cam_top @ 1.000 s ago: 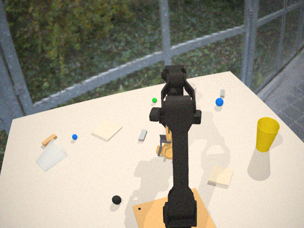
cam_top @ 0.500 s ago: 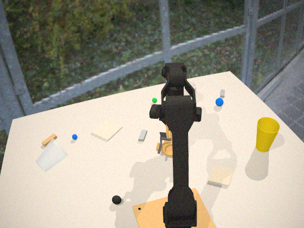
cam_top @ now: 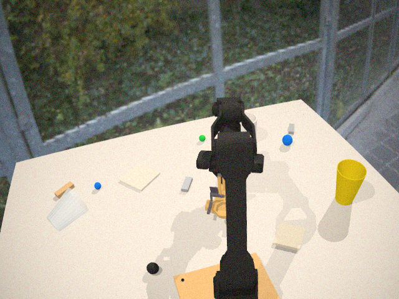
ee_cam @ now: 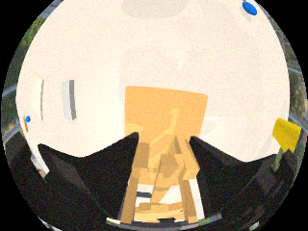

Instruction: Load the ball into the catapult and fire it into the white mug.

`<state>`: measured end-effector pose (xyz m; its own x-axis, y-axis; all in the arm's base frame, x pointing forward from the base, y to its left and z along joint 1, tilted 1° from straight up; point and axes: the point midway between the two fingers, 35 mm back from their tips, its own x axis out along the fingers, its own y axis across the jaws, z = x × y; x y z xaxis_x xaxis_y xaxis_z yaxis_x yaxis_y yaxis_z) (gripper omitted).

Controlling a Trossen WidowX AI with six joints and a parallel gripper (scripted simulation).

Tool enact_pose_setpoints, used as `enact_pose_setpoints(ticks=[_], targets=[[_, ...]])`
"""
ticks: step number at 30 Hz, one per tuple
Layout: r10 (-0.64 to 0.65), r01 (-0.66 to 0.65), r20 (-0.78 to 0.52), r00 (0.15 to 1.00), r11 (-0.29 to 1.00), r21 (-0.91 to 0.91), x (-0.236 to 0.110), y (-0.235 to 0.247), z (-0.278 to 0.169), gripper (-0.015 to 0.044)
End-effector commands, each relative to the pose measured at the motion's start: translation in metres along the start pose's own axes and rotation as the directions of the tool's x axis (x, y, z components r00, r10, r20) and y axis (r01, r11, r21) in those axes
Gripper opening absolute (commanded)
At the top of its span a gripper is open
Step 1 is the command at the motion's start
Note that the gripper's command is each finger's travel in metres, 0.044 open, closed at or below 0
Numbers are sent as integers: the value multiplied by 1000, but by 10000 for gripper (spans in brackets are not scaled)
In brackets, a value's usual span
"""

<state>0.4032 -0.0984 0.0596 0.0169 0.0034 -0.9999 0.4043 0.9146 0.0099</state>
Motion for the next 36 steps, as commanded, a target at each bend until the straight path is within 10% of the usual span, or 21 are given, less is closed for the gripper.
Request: enact_pose_setpoints(ticks=[1, 12, 29, 36], targets=[[0, 0, 9, 1000, 1000, 2, 4, 0, 0, 0], [1, -1, 4, 1000, 1000, 0, 8, 0, 0, 0], [1, -1, 4, 1000, 1000, 0, -9, 0, 3, 440], [1, -1, 2, 1000, 1000, 0, -89, 0, -1, 440]])
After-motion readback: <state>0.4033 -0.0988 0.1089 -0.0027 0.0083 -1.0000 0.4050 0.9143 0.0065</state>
